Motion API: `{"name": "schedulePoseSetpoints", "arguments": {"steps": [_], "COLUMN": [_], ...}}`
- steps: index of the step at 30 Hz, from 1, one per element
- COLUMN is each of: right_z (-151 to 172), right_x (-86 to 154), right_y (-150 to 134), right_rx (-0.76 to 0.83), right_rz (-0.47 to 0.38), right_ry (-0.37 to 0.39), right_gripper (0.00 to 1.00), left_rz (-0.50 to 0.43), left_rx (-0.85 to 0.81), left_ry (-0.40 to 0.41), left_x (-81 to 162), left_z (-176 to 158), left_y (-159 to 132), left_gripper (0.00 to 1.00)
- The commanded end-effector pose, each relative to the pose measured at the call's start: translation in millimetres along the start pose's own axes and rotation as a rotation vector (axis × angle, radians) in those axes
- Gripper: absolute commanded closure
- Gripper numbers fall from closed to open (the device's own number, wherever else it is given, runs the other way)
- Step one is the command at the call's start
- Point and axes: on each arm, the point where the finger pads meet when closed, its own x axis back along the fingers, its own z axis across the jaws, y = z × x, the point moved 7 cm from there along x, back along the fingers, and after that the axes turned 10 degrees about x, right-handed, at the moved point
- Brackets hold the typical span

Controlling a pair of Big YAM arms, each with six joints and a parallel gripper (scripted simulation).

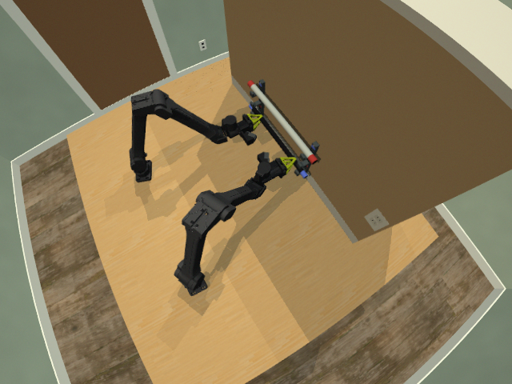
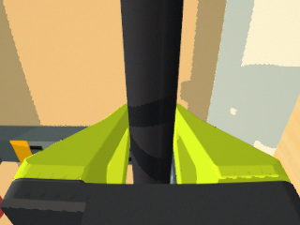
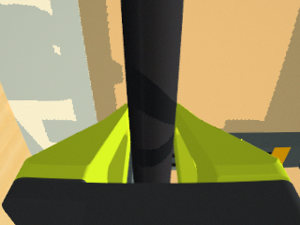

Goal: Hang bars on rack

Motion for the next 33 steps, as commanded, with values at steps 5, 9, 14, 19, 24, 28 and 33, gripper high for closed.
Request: {"name": "schedulePoseSetpoints", "arguments": {"steps": [5,9,14,19,24,28,33], "right_z": [-15.3,-15.3,-15.3,-15.3,-15.3,-15.3,-15.3], "right_x": [-16.2,-16.2,-16.2,-16.2,-16.9,-17.6,-18.4], "right_y": [-2.7,-2.7,-2.7,-2.7,-2.7,-2.7,-2.7], "right_rx": [-0.025,-0.025,-0.025,-0.025,-0.025,-0.025,-0.025], "right_rz": [0.014,0.014,0.014,0.014,0.014,0.014,0.014], "right_ry": [-0.037,-0.037,-0.037,-0.037,-0.037,-0.037,-0.037], "right_gripper": [0.83,0.89,0.95,1.00,1.00,1.00,1.00], "left_rz": [0.011,0.011,0.011,0.011,0.011,0.011,0.011], "left_rx": [0.015,0.015,0.015,0.015,0.015,0.015,0.015], "left_ry": [0.009,0.009,0.009,0.009,0.009,0.009,0.009], "left_x": [-14.8,-14.8,-14.8,-14.8,-15.5,-16.2,-17.0], "left_z": [1.3,1.3,1.3,1.3,1.3,1.3,1.3], "left_y": [-6.5,-6.5,-6.5,-6.5,-6.5,-6.5,-6.5], "left_gripper": [0.83,0.89,0.95,1.00,1.00,1.00,1.00]}}
